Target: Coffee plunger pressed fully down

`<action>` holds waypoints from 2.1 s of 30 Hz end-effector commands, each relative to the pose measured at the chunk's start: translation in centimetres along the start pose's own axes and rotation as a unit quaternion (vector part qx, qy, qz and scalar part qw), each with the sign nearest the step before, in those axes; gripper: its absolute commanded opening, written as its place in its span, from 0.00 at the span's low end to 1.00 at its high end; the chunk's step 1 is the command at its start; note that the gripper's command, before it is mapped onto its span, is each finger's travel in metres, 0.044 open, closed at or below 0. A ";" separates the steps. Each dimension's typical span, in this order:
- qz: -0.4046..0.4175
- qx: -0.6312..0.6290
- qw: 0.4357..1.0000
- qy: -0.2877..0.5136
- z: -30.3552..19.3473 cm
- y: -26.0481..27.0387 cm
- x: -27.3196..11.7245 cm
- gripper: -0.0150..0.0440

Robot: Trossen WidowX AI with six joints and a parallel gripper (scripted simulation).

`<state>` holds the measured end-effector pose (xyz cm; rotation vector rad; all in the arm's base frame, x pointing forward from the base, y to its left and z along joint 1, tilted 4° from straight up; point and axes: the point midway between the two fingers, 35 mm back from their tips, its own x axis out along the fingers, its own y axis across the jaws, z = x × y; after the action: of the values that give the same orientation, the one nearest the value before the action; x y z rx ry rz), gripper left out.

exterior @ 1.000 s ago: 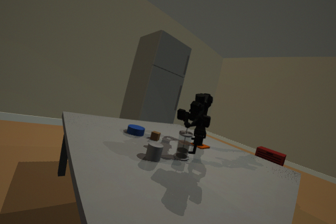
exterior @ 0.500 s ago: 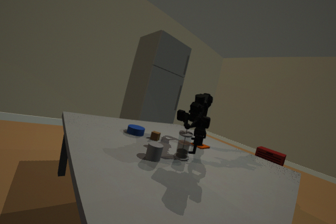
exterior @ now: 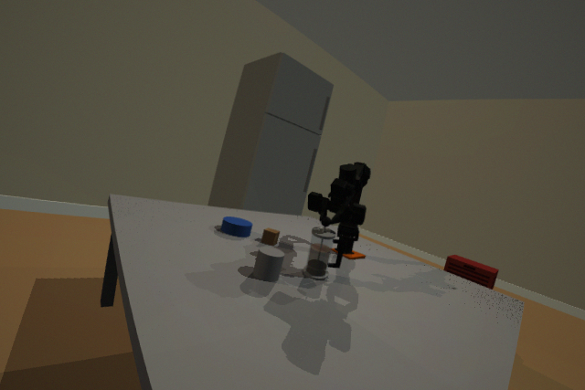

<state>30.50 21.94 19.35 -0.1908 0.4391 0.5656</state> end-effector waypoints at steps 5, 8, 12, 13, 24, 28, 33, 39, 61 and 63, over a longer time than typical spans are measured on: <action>-0.001 -0.004 1.000 0.012 -0.5 0.0 0.3 0.45; -0.001 -0.004 1.000 0.012 -0.5 0.0 0.3 0.45; -0.001 -0.004 1.000 0.012 -0.4 0.0 0.4 0.45; -0.001 -0.004 1.000 0.012 -0.4 0.0 0.4 0.45; 0.000 -0.001 1.000 0.005 0.0 0.0 0.2 0.45; 0.000 -0.001 1.000 0.005 0.0 0.0 0.2 0.45; 0.000 -0.001 1.000 0.005 0.0 0.0 0.2 0.59; 0.000 -0.001 1.000 0.005 0.0 0.0 0.2 0.85; -0.001 -0.004 1.000 0.014 5.0 0.1 -6.2 1.00; -0.001 -0.004 1.000 0.014 5.1 0.1 -6.3 1.00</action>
<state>27.49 20.66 26.97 -0.2075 0.4539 0.5700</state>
